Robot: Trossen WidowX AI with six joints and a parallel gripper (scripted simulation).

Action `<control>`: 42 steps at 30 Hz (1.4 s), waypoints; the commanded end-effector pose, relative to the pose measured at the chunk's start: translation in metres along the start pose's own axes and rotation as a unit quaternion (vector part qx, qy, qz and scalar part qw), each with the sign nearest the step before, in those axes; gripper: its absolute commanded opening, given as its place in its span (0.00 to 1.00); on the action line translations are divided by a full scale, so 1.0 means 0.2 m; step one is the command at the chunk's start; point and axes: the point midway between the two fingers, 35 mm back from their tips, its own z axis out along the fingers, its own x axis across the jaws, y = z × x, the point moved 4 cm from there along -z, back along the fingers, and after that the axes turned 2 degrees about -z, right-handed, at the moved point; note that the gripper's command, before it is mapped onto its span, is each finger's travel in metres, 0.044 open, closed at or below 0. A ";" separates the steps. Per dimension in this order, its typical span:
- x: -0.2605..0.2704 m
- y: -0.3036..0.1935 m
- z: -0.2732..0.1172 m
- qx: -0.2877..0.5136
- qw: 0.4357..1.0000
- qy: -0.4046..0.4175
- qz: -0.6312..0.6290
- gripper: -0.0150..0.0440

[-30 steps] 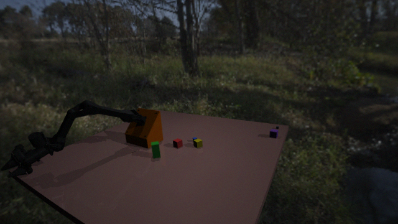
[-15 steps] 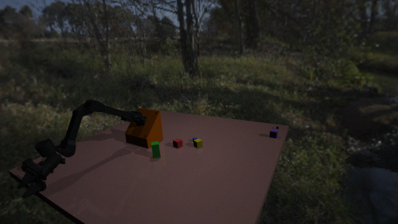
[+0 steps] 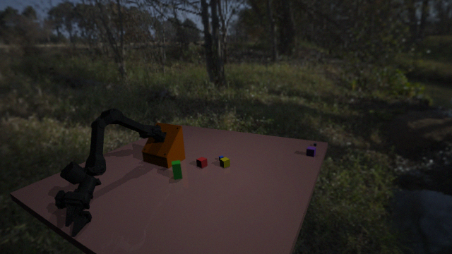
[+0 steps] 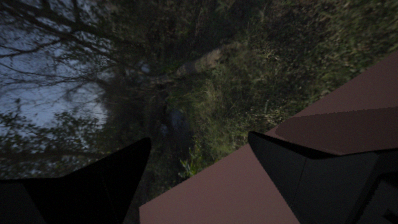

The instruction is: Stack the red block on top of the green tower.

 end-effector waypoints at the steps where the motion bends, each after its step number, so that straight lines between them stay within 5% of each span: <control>1: 0.05 -0.20 0.00 0.041 0.999 -0.013 0.015 1.00; 20: 0.29 -1.28 -0.28 0.290 0.953 -0.089 -0.012 1.00; 31: 0.29 -1.87 -0.74 0.435 0.879 -0.159 -0.113 1.00; 42: 0.24 -2.22 -1.33 0.538 0.775 -0.193 -0.271 1.00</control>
